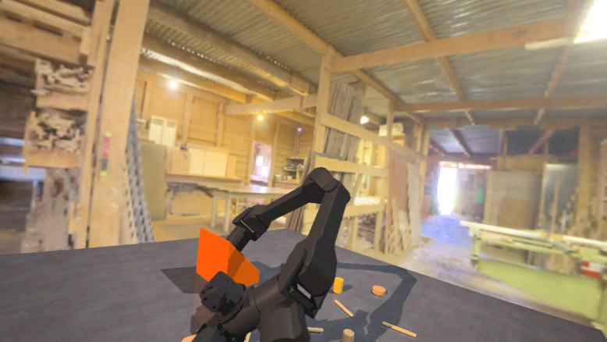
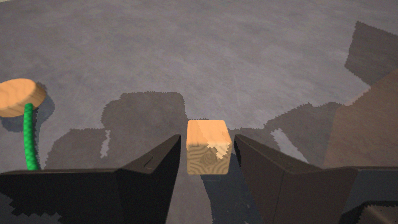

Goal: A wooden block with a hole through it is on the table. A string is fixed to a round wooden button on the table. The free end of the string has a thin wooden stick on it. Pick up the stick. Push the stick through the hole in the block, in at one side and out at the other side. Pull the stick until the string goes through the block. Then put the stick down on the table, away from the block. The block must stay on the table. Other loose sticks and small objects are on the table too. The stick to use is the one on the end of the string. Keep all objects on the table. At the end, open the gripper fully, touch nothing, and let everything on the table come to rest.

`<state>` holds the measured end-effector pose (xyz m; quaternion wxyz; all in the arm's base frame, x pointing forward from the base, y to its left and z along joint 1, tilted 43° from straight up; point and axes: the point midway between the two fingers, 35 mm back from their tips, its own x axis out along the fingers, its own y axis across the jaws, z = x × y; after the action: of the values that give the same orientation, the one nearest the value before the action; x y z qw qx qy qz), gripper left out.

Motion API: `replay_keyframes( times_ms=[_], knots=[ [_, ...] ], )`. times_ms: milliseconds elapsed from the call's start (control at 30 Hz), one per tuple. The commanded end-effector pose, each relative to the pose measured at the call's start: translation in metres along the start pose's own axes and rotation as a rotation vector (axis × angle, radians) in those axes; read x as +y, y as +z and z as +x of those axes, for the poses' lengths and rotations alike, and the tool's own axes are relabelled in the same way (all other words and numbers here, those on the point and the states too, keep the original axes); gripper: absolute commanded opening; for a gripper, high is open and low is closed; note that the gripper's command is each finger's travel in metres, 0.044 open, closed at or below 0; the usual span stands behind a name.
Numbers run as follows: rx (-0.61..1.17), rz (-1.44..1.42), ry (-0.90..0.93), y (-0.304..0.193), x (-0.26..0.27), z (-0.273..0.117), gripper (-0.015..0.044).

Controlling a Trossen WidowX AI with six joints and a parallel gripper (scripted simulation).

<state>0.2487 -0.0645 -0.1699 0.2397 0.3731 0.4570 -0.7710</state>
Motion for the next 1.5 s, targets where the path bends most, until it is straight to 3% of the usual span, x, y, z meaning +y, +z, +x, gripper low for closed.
replay_keyframes(
  times_ms=[0, 133, 733, 767, 1000, 1233, 1467],
  knots=[
    [0.004, -0.003, 0.002, 0.004, 0.002, -0.022, 0.0236],
    [0.000, 0.001, 0.002, 0.015, 0.000, -0.062, 0.0236],
    [0.000, 0.001, 0.002, 0.015, 0.000, -0.062, 0.0236],
    [0.009, -0.008, 0.002, 0.015, 0.001, -0.061, 0.0262],
    [0.158, -0.560, 0.006, 0.021, 0.001, -0.049, 0.0440],
    [0.314, -1.163, 0.129, 0.027, 0.001, -0.038, 0.0440],
    [0.402, -1.746, 0.378, 0.033, 0.001, -0.030, 0.0440]
  ],
)
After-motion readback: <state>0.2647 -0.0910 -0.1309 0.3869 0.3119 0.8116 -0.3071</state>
